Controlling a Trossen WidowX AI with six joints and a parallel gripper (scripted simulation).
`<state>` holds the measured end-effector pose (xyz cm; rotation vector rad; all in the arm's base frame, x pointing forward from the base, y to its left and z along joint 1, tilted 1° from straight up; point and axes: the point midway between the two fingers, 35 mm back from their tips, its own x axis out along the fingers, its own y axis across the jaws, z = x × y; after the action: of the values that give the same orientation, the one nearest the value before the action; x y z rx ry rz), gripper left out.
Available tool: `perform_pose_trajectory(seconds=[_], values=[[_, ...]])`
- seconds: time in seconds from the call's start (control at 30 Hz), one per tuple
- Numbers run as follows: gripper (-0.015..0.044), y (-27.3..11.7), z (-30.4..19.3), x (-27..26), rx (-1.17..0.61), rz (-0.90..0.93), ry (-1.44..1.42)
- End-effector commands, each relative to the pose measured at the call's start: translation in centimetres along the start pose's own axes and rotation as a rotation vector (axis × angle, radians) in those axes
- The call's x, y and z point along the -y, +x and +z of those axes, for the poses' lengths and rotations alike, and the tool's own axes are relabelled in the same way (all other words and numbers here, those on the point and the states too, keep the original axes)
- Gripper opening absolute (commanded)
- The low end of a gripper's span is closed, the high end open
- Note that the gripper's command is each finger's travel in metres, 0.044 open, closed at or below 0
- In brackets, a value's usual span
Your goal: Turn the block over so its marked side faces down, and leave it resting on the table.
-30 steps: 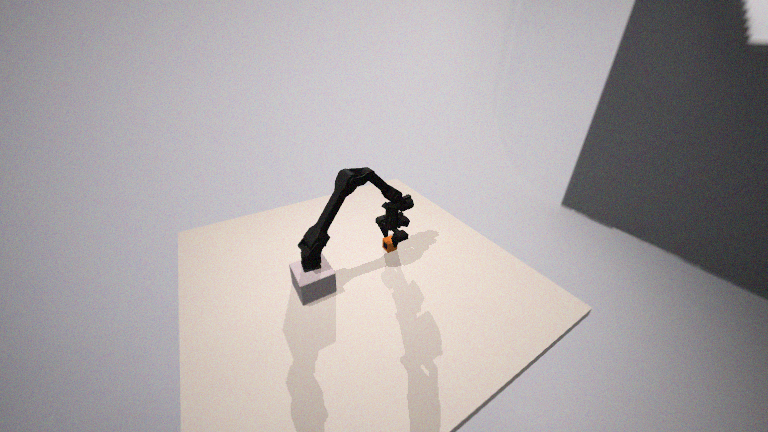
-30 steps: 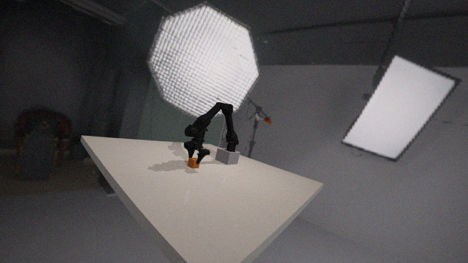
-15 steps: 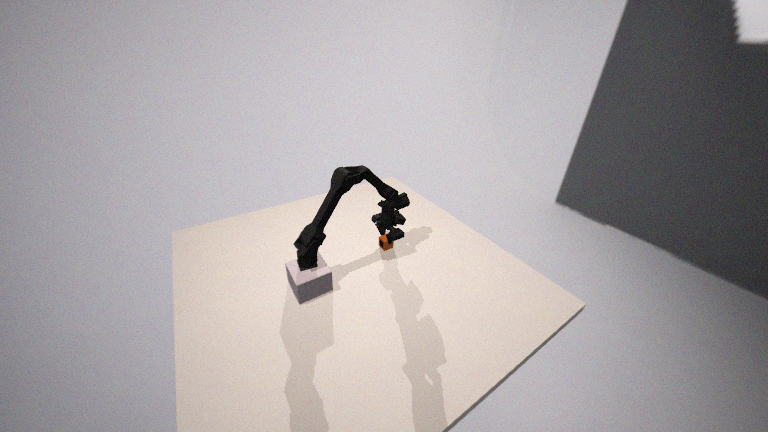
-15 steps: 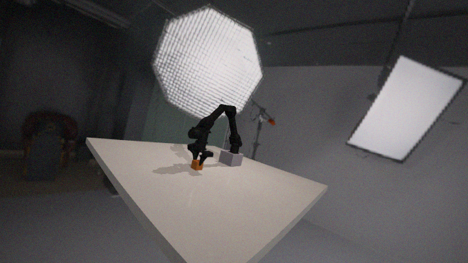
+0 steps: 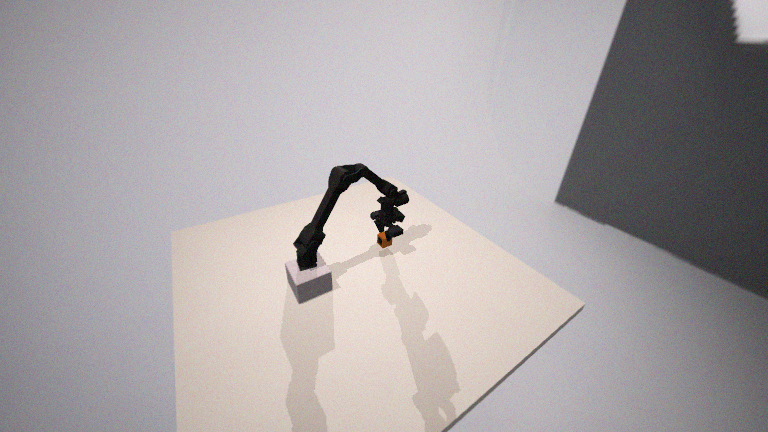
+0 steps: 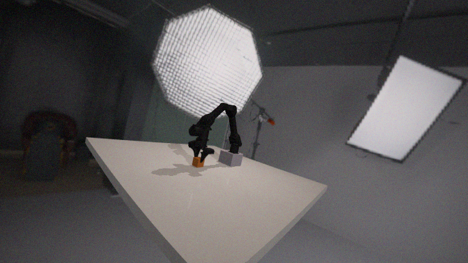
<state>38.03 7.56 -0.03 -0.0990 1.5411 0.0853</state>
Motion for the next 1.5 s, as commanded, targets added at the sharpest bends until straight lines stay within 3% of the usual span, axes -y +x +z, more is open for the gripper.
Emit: perform_pose_trajectory(seconds=[0.0,1.2,1.47], values=[[0.0000,-1.1,0.4,-0.1,0.015,0.003,-0.003],[0.0000,-0.2,0.0,-0.1,0.511,0.003,-0.003],[0.0000,0.1,0.1,-0.1,0.554,0.003,-0.003]])
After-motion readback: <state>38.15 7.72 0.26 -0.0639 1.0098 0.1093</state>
